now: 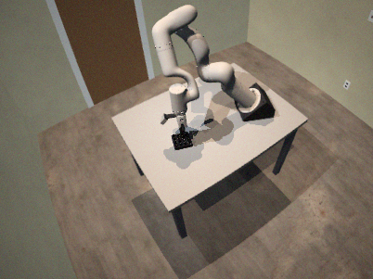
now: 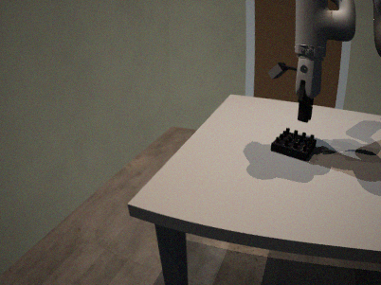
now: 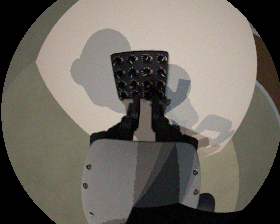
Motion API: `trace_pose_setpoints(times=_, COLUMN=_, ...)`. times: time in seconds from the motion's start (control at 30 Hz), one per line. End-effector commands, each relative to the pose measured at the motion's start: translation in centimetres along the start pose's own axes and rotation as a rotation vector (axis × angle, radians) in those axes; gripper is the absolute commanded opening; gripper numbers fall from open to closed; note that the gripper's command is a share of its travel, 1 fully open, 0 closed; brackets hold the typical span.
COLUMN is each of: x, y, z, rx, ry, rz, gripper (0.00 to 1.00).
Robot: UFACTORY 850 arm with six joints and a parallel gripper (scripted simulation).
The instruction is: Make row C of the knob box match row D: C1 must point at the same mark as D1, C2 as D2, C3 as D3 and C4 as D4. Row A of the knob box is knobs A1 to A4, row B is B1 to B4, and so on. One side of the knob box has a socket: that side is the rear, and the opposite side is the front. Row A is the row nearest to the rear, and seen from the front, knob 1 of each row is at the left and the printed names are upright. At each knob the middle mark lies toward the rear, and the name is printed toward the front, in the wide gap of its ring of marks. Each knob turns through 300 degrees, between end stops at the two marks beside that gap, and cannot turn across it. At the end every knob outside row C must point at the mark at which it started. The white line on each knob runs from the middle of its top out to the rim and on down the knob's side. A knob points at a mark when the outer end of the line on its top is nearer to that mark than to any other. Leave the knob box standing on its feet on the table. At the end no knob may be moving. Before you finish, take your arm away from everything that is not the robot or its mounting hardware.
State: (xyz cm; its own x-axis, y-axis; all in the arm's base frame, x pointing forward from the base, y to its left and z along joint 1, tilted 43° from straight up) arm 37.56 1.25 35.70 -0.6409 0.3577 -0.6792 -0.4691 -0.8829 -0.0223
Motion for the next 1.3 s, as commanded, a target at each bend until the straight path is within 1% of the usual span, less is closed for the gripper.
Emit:
trace_pose_setpoints(times=0.0, x=0.0, y=0.0, z=0.0, rx=-0.001, ry=0.001, rz=0.0, gripper=0.19)
trace_pose_setpoints(times=0.67, x=-0.1, y=0.0, z=-0.1, rx=-0.001, ry=0.001, rz=0.0, gripper=0.19)
trace_pose_setpoints(times=1.27, x=-0.1, y=0.0, z=-1.6, rx=-0.001, ry=0.001, rz=0.0, gripper=0.19)
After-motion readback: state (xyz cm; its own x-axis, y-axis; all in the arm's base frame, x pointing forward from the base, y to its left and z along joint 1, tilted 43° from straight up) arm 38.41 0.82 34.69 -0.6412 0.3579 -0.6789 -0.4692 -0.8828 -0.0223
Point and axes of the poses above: the point where the finger pads meet when closed, its own z axis back along the fingers, its own y axis across the jaws, x = y × z, the point moved 2 cm from there along z, back along the fingers, and after that the axes turned 5 degrees about -z, right-handed, at the moved point
